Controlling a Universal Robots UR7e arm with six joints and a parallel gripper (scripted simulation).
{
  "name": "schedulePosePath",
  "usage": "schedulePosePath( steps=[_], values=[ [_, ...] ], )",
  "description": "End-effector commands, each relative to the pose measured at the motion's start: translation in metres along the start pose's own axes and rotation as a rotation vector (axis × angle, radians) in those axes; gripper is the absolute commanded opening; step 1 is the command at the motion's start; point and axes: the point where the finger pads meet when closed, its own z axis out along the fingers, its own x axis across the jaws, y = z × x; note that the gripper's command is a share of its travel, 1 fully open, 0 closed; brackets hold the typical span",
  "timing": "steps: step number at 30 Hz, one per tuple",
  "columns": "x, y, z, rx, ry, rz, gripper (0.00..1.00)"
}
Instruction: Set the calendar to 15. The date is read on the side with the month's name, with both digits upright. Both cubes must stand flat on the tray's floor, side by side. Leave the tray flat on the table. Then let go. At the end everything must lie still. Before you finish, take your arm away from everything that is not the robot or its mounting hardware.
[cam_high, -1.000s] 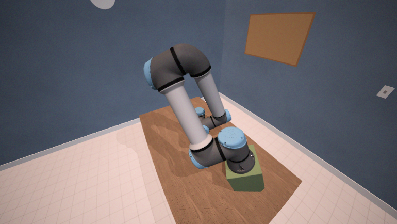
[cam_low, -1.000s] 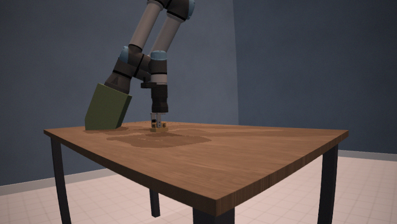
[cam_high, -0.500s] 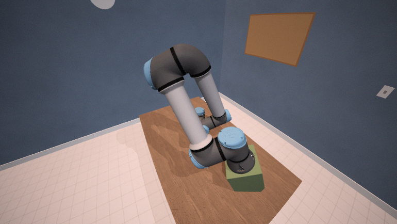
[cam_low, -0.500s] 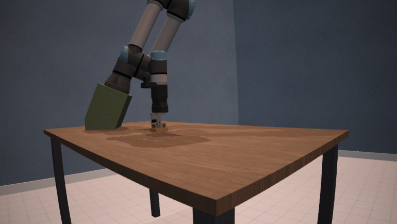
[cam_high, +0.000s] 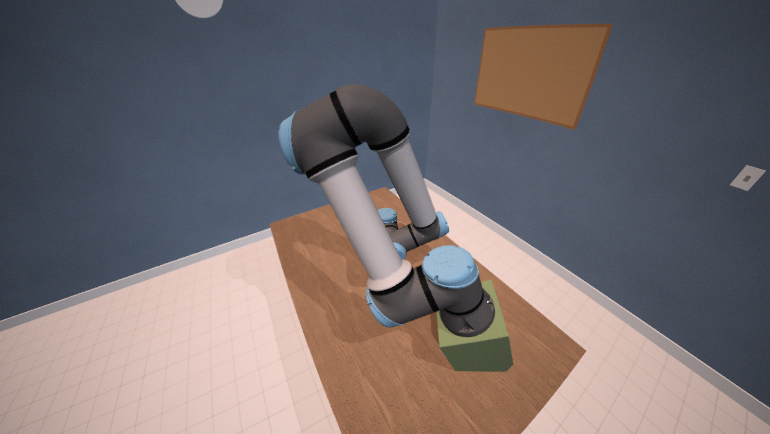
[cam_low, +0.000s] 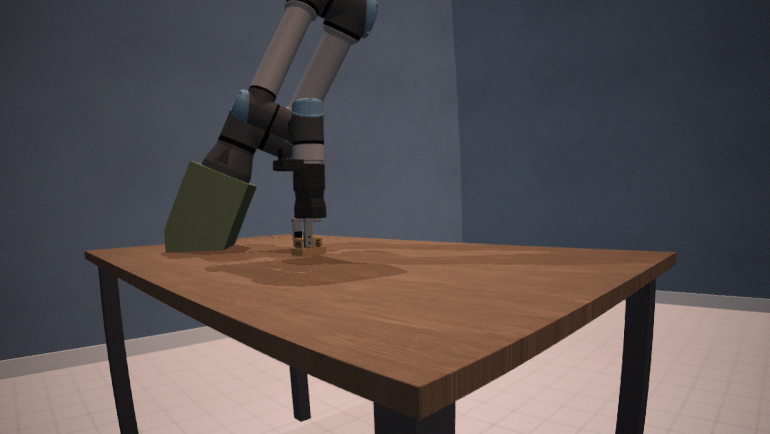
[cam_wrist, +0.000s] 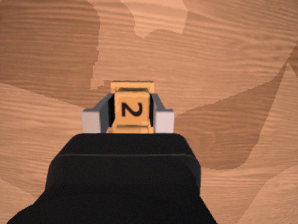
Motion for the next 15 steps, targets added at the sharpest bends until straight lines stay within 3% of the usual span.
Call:
schedulePosePath(
  steps=[1,5,15],
  values=[
    [-0.0003,-0.0001,-0.0002,0.000,-0.001,0.000,0.69],
    [-0.0003,-0.0001,-0.0002,0.000,-0.001,0.000,0.81],
    [-0.0003,-0.0001,-0.0002,0.000,-0.001,0.000,0.87]
  ],
)
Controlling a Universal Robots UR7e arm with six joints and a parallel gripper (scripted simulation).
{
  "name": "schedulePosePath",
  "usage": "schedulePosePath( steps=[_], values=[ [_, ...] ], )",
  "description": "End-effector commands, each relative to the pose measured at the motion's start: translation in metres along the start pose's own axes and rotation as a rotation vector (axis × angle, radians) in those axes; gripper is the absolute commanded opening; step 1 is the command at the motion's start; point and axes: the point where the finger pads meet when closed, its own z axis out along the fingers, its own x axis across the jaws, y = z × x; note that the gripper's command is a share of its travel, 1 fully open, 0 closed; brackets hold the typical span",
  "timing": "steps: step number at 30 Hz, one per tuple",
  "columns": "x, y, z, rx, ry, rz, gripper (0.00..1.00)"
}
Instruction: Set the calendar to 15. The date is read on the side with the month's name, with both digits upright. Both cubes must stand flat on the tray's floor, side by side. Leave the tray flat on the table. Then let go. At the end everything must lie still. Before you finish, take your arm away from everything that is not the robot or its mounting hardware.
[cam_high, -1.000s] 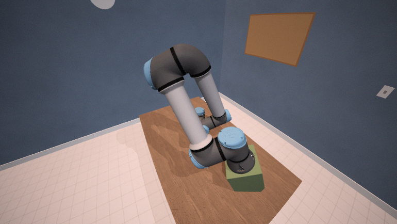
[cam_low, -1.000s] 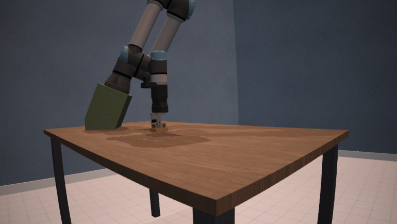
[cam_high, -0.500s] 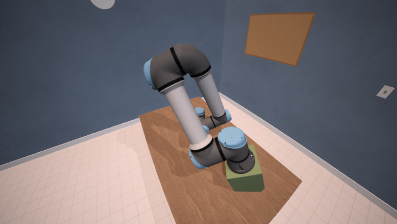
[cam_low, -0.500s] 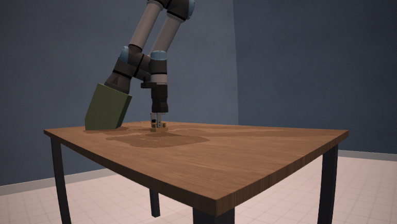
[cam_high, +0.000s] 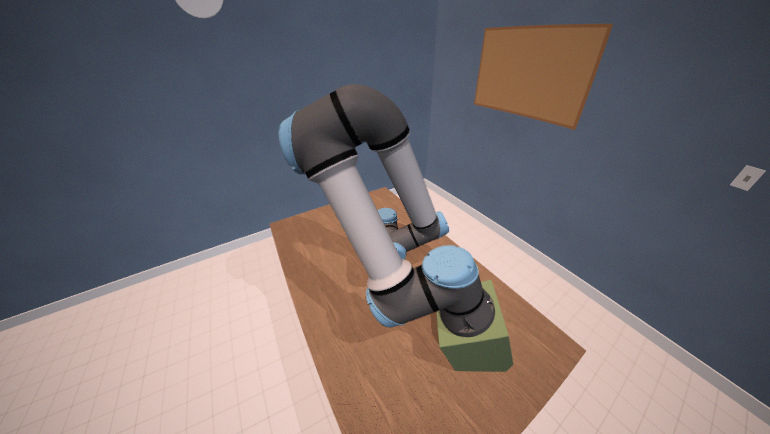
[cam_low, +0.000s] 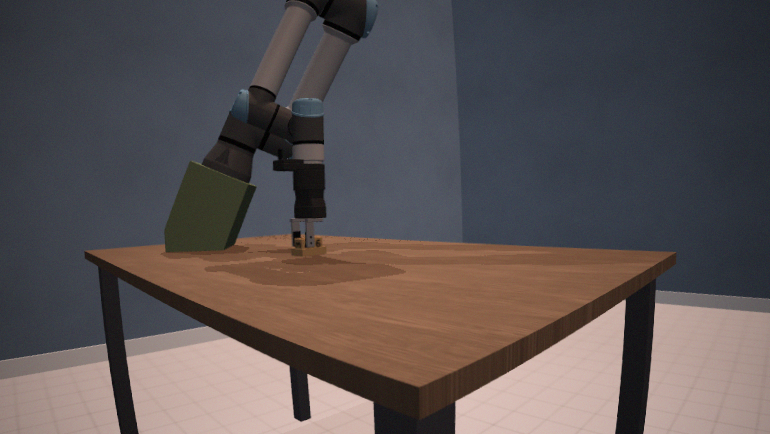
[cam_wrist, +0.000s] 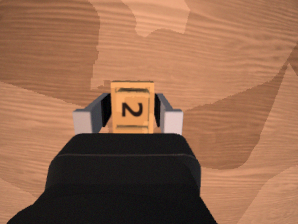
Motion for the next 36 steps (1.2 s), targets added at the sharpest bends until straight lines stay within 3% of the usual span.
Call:
schedulePosePath(
  steps=[1,17,36],
  values=[
    [0.000,0.000,0.000,0.000,-0.001,0.000,0.87],
    [0.000,0.000,-0.006,0.000,-0.001,0.000,0.87],
    [0.000,0.000,-0.043,0.000,-0.001,0.000,0.87]
  ],
)
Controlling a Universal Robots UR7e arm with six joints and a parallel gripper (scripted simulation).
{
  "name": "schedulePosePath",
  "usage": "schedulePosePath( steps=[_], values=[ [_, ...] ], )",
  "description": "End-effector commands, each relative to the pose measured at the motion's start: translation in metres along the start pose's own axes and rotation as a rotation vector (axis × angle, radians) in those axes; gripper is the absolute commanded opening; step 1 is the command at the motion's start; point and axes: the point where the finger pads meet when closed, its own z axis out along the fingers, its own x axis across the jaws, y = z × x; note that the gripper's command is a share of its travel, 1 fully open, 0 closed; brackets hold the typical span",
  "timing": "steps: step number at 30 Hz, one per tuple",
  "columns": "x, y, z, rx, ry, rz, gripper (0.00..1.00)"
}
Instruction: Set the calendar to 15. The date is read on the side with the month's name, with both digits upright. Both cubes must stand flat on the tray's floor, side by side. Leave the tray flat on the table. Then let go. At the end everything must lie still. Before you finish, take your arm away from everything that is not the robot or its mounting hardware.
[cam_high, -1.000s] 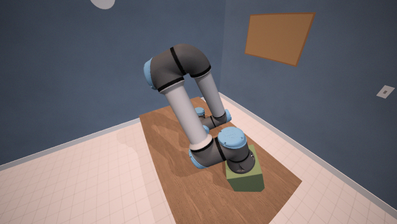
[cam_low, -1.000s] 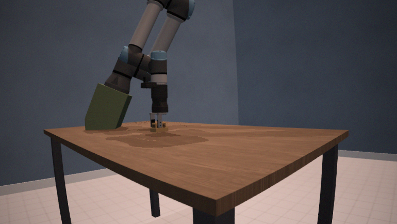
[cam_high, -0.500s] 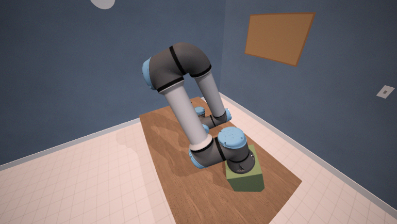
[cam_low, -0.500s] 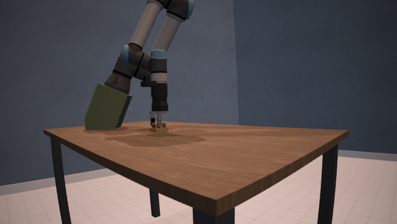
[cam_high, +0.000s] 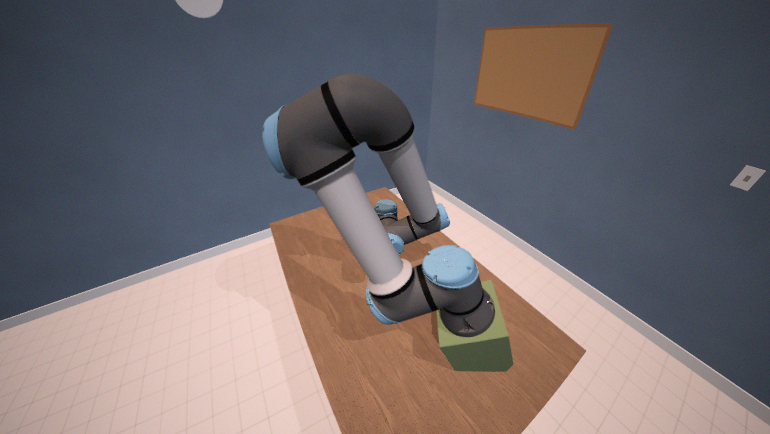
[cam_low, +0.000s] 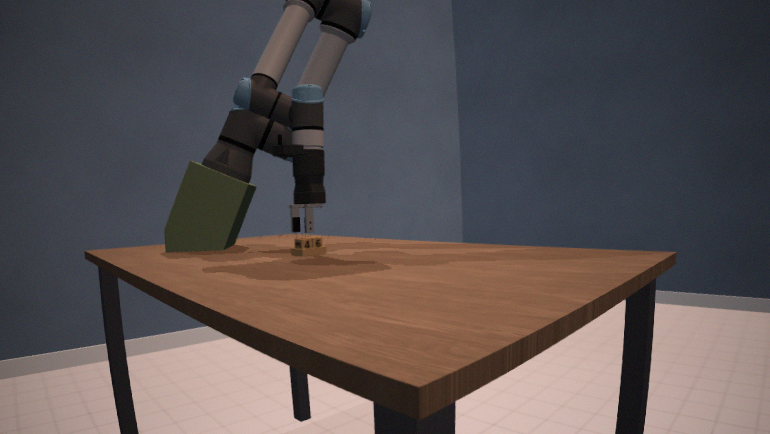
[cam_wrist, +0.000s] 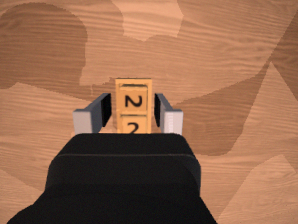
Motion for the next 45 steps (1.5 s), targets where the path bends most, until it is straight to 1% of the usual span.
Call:
schedulePosePath(
  steps=[1,7,9,16,22,34,35,45],
  values=[
    [0.000,0.000,-0.012,0.001,-0.002,-0.001,0.87],
    [0.000,0.000,-0.029,0.001,-0.002,-0.001,0.87],
    [0.000,0.000,-0.029,0.001,-0.002,-0.001,0.87],
    [0.000,0.000,-0.045,0.001,-0.002,-0.001,0.87],
    [0.000,0.000,-0.053,0.001,-0.002,-0.001,0.87],
    [0.000,0.000,-0.057,0.001,-0.002,-0.001,0.87],
    [0.000,0.000,-0.057,0.001,-0.002,-0.001,1.00],
    [0.000,0.000,-0.057,0.001,-0.002,-0.001,1.00]
  ],
)
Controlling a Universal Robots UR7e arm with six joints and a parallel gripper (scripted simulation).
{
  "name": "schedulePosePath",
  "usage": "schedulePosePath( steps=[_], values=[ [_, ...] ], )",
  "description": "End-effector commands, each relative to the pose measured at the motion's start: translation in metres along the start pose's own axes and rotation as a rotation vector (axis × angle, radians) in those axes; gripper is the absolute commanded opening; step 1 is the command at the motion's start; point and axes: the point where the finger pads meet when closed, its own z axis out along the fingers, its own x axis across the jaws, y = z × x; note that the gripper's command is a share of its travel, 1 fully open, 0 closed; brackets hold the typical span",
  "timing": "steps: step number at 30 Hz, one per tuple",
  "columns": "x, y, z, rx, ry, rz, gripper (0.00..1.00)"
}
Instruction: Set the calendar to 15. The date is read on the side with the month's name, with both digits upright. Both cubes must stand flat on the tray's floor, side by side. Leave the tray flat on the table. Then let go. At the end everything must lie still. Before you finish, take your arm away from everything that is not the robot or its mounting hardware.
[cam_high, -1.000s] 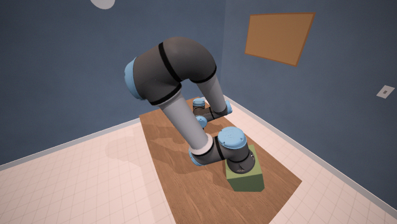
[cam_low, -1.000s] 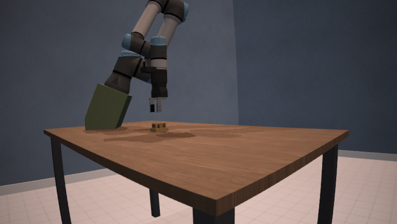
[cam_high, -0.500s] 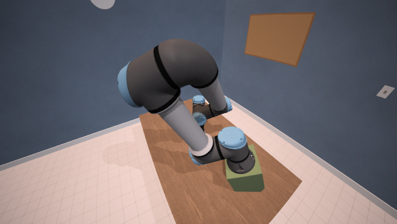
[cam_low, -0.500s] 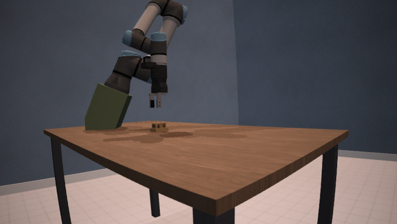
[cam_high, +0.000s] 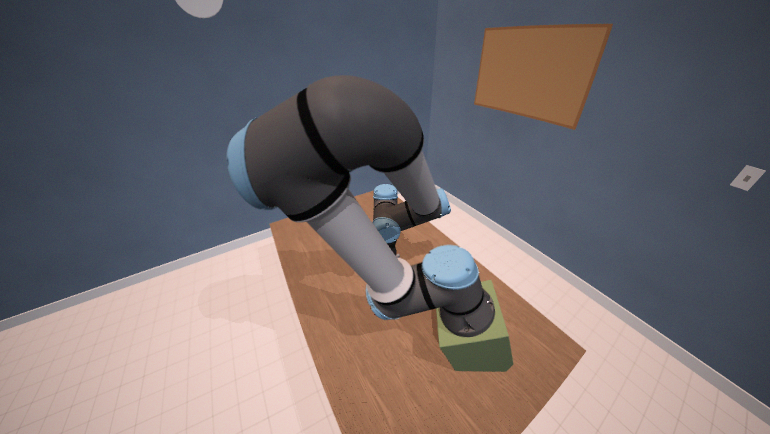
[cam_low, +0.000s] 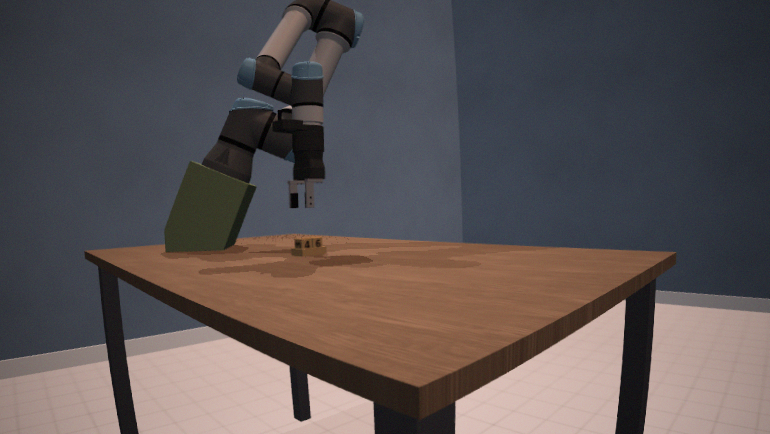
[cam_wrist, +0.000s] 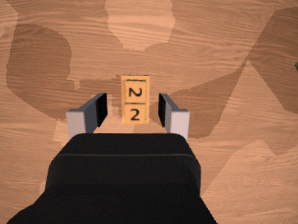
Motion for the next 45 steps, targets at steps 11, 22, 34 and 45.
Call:
schedulePosePath(
  steps=[11,22,34,45],
  values=[
    [0.000,0.000,0.000,0.000,-0.001,0.000,1.00],
    [0.000,0.000,-0.010,0.000,-0.001,0.000,1.00],
    [0.000,0.000,-0.043,0.000,-0.001,0.000,1.00],
    [0.000,0.000,-0.071,0.000,-0.001,0.000,1.00]
  ],
)
